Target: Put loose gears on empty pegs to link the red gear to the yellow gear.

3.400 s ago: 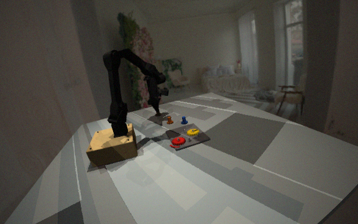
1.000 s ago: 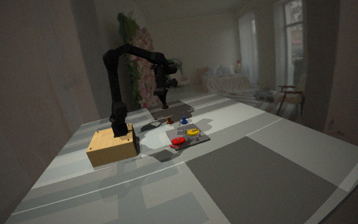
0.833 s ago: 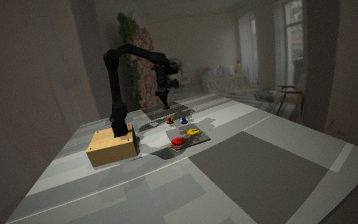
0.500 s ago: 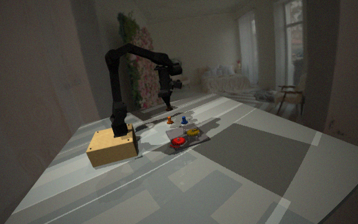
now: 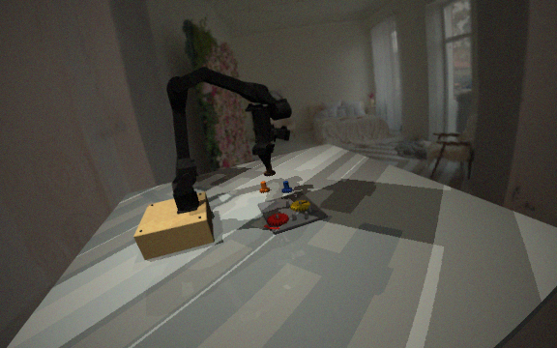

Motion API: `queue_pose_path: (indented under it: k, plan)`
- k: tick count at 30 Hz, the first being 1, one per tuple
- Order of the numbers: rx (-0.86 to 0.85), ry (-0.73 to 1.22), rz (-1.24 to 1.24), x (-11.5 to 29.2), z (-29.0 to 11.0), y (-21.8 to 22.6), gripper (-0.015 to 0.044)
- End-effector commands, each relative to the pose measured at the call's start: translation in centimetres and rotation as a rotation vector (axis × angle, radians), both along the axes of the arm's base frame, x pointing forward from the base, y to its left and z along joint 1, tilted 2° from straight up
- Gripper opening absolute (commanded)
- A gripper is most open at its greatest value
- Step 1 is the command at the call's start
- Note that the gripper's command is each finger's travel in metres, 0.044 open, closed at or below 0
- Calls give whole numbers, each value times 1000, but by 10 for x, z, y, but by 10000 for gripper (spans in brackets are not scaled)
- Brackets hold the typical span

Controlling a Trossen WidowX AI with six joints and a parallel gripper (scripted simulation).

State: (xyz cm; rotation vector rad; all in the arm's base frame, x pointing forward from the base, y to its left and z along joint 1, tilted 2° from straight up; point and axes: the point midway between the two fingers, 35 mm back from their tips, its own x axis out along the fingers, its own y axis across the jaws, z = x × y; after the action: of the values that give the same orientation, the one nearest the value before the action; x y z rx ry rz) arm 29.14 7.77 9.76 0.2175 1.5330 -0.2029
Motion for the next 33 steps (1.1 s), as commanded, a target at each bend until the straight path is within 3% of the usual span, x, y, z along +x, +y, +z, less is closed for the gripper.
queue_pose_path:
  k: [1,33]
  plan:
    - [-4,-1,-7,4,-3,-9,0]
    - [-21,-13,-14,24,-18,-80,0]
